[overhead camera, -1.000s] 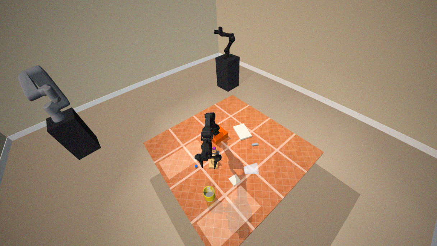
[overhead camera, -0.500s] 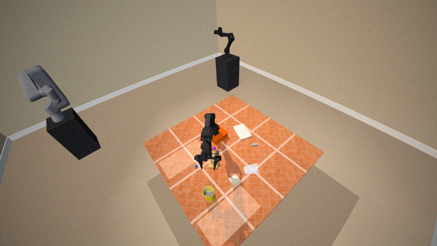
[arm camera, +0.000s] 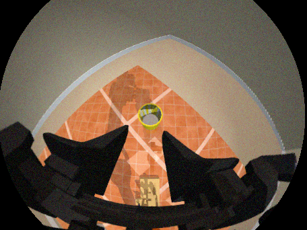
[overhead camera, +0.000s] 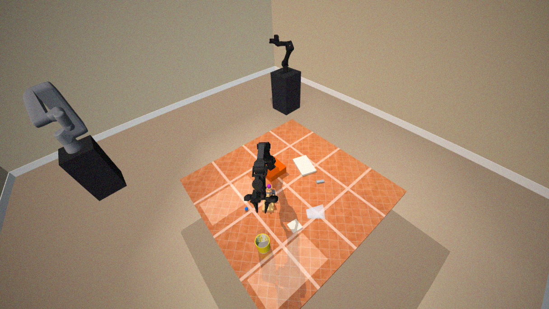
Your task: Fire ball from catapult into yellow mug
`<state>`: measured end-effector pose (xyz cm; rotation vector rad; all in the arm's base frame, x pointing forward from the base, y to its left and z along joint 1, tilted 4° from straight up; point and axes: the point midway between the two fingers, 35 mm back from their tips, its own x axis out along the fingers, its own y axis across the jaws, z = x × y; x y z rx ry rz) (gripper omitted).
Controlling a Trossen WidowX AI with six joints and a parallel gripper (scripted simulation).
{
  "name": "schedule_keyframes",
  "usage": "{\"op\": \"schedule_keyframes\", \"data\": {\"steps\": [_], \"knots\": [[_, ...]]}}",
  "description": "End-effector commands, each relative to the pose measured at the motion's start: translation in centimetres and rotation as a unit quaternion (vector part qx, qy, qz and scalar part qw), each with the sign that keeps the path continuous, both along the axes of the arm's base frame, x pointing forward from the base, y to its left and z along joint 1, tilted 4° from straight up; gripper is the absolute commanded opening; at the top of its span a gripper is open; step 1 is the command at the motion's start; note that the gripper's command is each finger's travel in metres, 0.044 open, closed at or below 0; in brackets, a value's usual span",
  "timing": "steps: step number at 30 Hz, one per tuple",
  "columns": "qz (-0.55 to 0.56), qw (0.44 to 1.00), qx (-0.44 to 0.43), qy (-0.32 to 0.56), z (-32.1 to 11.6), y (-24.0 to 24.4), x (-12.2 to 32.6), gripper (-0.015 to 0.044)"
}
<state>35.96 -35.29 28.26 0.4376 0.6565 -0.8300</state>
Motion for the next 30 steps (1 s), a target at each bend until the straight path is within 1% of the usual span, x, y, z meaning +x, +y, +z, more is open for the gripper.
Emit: {"op": "schedule_keyframes", "data": {"steps": [1,6,16,30], "knots": [[-0.004,1.000,-0.001,-0.001,0.1,-0.1,0.0,0.0125],[-0.004,1.000,-0.001,-0.001,0.1,-0.1,0.0,0.0000],[0.000,1.000,0.000,0.007,-0.3,0.2,0.0,0.0000],[0.095,0.979,0.018,0.178,-6.9,6.6,-0.3,0.0000]]}}
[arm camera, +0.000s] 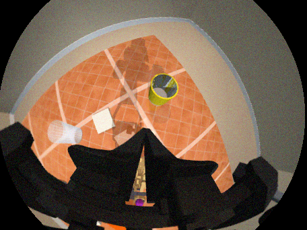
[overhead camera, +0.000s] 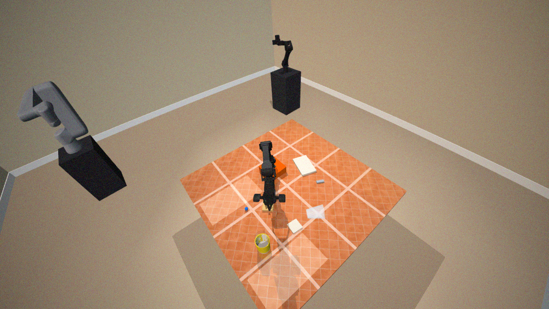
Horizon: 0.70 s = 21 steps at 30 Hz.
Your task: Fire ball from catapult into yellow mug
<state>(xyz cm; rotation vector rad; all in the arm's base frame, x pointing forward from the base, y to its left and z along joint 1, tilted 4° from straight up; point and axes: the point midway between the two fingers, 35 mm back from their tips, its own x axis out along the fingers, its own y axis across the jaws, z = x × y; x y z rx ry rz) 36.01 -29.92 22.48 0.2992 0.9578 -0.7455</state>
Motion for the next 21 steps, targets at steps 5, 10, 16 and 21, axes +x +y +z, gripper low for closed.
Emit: {"op": "schedule_keyframes", "data": {"steps": [5,10,16,21], "knots": [[0.061,0.993,0.005,0.099,-3.2,3.6,-1.0,0.0000],[0.104,0.981,0.009,0.161,-5.0,5.9,-1.9,0.0000],[0.157,0.959,0.011,0.235,-7.0,8.5,-3.3,0.0000],[0.203,0.933,0.012,0.296,-8.3,10.5,-4.7,0.0000]]}}
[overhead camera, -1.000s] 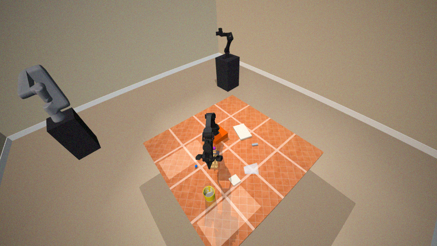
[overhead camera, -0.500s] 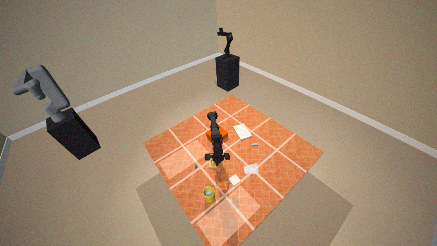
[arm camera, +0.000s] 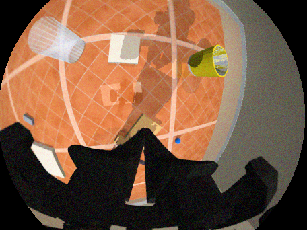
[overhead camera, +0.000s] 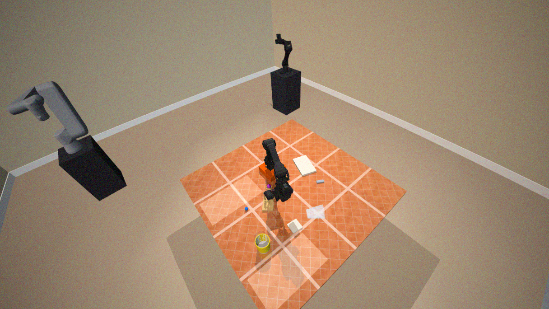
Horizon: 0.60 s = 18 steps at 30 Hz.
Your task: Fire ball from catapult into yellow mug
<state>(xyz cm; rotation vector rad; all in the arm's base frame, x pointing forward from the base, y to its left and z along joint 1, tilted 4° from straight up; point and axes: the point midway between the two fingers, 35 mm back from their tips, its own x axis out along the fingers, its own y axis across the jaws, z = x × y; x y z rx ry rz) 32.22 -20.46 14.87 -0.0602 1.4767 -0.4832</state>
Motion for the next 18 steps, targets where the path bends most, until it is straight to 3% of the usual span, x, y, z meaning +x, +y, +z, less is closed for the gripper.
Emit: {"op": "schedule_keyframes", "data": {"steps": [1,18], "knots": [[0.038,0.998,0.000,0.050,-0.9,1.5,-1.2,0.0000],[0.208,0.944,0.006,0.257,-3.7,7.2,-6.6,0.0000]]}}
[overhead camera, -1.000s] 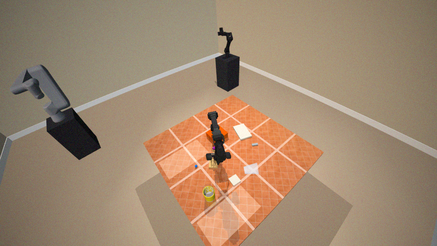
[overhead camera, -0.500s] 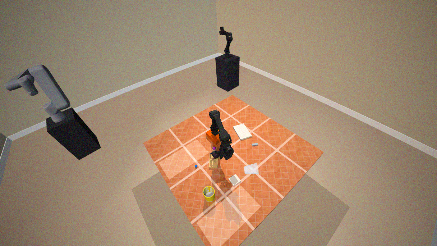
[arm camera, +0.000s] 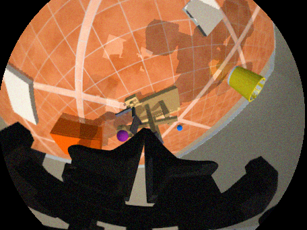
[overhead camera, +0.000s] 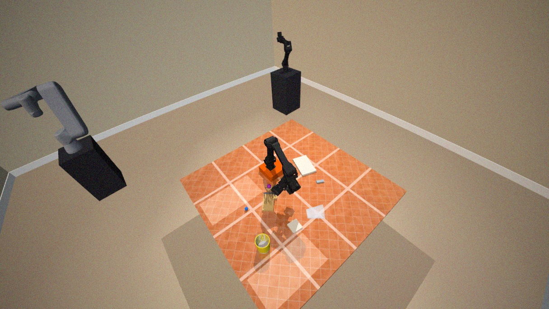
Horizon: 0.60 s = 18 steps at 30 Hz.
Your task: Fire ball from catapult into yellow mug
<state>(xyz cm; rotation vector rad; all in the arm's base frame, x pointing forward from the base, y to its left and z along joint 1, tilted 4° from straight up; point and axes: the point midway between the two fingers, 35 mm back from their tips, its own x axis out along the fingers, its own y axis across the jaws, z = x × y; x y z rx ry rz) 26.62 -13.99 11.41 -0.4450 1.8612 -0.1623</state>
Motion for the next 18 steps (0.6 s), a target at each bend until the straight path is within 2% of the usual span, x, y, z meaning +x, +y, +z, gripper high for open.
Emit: {"op": "schedule_keyframes", "data": {"steps": [1,18], "knots": [[0.039,0.998,0.000,0.046,-0.3,1.0,-1.3,0.0000],[0.212,0.945,0.003,0.250,-0.6,4.1,-6.8,0.0000]]}}
